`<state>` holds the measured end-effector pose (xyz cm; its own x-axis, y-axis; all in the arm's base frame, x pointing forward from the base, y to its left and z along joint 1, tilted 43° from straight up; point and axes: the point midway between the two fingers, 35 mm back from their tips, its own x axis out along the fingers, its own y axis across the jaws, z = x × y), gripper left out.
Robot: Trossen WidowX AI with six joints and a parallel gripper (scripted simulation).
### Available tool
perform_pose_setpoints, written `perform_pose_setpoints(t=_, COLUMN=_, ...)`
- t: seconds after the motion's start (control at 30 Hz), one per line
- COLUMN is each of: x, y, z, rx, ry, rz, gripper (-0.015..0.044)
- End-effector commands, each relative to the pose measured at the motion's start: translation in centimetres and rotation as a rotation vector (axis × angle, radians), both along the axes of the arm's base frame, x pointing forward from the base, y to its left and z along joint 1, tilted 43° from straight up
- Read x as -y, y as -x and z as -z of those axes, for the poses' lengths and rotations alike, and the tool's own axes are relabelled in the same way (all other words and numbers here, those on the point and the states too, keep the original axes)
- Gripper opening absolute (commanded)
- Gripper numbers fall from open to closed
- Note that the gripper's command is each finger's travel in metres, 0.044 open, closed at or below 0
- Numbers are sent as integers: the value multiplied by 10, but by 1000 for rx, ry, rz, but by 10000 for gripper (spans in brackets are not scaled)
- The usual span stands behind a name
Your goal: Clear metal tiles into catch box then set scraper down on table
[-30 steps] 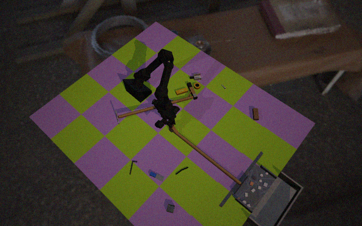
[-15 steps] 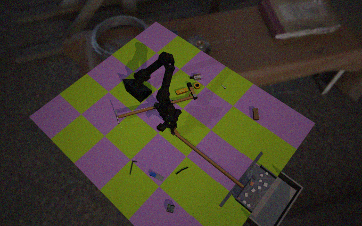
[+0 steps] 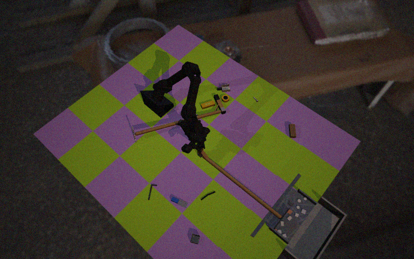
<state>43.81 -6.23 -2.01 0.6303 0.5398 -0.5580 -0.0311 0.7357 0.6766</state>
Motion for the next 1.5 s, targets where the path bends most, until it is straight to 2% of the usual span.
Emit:
perform_pose_setpoints(t=0.0, x=3, y=-8, z=-1, rx=3, ry=2, rz=9, gripper=0)
perform_pose_setpoints(t=1.47, x=4, y=-77, z=-5, rx=7, ry=2, rz=9, gripper=0)
